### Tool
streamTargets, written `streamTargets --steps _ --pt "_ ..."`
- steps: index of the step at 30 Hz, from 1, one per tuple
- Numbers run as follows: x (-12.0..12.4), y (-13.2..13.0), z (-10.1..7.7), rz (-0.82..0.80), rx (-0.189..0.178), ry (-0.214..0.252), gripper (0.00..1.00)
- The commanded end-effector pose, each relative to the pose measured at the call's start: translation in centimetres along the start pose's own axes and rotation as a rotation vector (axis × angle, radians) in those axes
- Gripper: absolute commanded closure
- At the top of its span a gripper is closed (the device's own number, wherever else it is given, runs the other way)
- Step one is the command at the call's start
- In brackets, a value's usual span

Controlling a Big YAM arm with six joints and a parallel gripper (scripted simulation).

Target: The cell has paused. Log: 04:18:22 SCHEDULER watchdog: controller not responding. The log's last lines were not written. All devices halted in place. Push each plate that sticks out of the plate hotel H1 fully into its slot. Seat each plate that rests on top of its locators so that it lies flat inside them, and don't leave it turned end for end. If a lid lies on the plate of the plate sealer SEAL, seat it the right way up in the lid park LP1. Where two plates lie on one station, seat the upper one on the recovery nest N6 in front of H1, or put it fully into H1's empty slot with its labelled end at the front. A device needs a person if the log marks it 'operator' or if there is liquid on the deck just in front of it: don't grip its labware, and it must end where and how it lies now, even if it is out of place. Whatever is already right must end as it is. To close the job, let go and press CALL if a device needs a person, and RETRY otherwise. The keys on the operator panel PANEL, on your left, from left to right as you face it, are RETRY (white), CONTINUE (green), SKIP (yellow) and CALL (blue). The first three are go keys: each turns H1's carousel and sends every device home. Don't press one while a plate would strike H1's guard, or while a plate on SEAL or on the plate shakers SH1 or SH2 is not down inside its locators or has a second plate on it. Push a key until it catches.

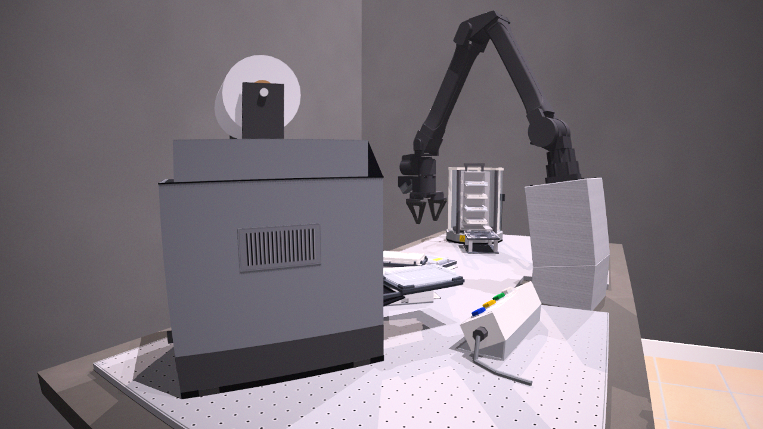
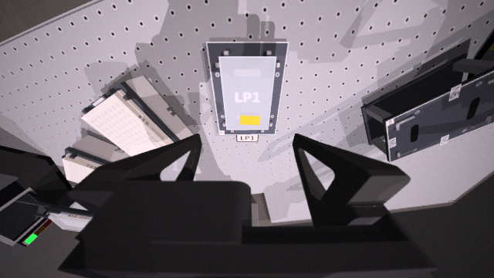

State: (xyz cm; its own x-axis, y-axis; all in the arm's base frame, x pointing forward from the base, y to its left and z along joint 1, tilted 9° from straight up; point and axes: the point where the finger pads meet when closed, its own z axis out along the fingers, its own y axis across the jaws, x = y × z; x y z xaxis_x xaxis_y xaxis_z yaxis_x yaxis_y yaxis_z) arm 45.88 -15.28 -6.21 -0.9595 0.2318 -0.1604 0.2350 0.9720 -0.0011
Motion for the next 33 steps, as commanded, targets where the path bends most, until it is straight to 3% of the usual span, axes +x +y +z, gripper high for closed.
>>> streamTargets --steps 1,8,24,33 --pt "-0.2 -0.6 -2.0 0.001 0.000 -0.016 0.00" --pt "-0.2 -0.6 -3.3 0.001 0.000 -0.016 0.00" --pt "-2.4 -0.8 -8.2 0.000 0.004 -0.059 0.00" --pt "-2.4 -0.8 -10.7 0.000 0.004 -0.062 0.00"
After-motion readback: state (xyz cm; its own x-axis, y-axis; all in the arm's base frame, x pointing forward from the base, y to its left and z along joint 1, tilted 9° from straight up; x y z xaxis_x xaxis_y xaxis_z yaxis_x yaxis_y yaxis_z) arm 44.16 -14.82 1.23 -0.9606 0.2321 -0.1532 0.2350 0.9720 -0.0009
